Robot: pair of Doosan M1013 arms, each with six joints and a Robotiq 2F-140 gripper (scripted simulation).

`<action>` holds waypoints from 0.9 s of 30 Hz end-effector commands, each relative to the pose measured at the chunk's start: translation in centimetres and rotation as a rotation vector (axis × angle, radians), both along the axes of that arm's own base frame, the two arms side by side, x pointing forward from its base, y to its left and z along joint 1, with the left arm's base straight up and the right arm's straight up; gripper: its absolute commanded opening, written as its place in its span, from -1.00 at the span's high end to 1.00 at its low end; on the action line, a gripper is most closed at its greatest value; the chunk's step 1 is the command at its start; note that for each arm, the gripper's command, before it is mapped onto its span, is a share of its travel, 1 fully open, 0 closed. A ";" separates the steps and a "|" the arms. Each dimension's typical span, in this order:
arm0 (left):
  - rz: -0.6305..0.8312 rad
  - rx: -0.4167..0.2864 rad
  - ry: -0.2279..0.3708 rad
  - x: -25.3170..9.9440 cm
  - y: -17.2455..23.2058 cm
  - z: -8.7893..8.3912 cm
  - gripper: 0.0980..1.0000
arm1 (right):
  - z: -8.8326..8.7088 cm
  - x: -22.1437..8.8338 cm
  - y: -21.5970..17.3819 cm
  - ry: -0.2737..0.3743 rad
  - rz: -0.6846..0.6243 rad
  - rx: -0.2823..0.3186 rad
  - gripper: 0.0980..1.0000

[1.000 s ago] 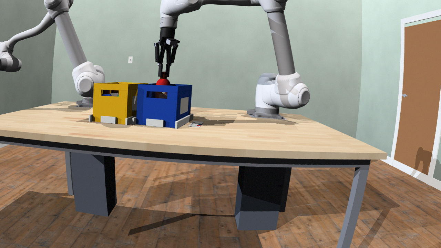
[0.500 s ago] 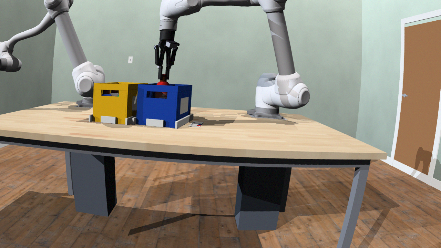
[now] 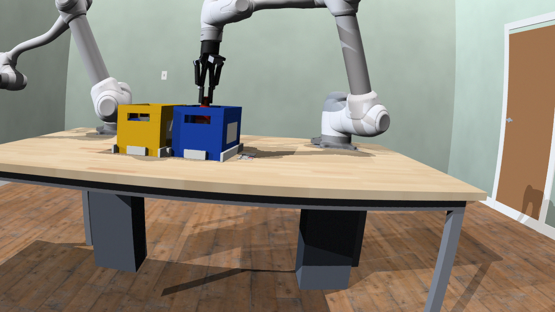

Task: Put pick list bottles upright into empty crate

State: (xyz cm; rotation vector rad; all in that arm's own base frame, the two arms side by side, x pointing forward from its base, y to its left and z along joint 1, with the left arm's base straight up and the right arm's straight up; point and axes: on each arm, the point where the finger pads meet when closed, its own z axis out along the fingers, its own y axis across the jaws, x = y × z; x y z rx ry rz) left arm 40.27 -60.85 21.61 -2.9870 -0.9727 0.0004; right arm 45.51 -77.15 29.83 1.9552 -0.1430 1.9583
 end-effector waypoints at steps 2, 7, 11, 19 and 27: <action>0.000 -0.001 -0.001 0.0 0.0 -0.4 1.00 | 0.1 0.0 0.0 -0.001 0.000 -0.002 -1.00; 0.000 -0.001 -0.001 0.0 0.0 -0.7 1.00 | 0.1 0.0 0.0 -0.001 0.000 -0.002 -1.00; 0.000 -0.001 -0.001 0.0 0.0 -1.1 1.00 | 0.1 0.0 0.0 -0.001 0.000 -0.002 -1.00; 0.000 -0.001 -0.001 0.0 0.0 -1.4 1.00 | 0.1 0.0 0.0 -0.001 0.000 -0.002 -1.00; 0.000 -0.001 -0.001 0.0 0.0 -1.4 1.00 | 0.1 0.0 0.0 -0.001 0.000 -0.002 -1.00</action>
